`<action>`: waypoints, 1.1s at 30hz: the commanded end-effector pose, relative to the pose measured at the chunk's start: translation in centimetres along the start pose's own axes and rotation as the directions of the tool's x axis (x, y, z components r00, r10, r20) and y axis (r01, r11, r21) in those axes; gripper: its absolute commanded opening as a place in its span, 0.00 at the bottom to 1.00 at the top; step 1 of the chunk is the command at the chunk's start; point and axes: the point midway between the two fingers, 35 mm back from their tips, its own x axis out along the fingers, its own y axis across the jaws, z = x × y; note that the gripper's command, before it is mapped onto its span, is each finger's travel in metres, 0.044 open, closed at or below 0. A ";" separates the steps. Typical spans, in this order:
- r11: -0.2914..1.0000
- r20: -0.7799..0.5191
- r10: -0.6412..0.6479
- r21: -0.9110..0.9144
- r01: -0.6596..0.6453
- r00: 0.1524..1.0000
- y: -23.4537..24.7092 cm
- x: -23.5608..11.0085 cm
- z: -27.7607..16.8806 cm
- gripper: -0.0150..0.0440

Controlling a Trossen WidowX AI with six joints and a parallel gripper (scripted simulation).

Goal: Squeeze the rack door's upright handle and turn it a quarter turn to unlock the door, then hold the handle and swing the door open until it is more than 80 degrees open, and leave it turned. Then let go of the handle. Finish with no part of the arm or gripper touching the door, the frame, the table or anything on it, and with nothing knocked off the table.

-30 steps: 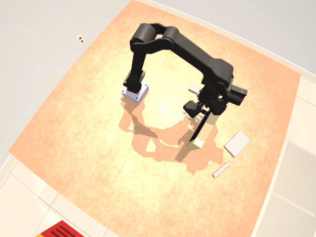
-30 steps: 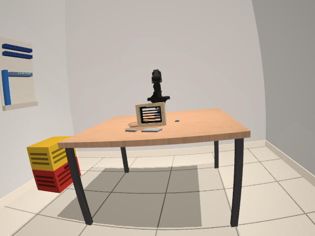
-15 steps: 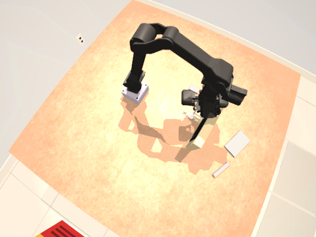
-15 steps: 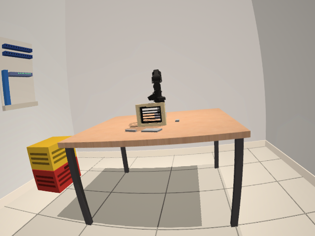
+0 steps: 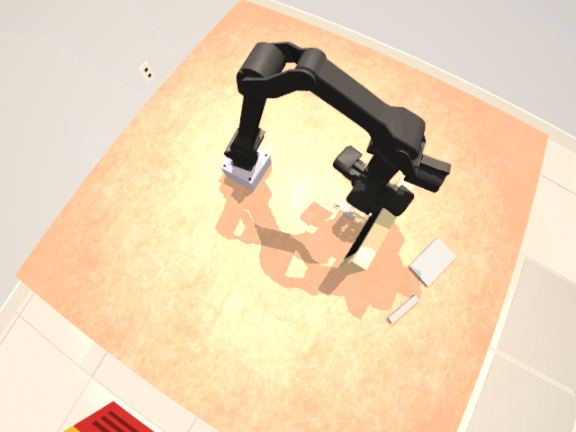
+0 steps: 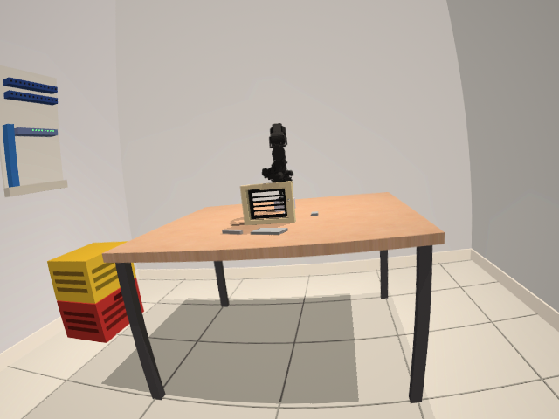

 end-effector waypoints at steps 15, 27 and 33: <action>0.999 0.002 0.001 0.043 -0.001 1.000 0.0 0.0 0.0 0.60; 0.999 0.002 0.001 0.043 -0.001 1.000 0.0 0.0 0.0 0.46; 0.999 0.002 0.001 0.043 -0.001 1.000 0.0 0.0 0.0 0.39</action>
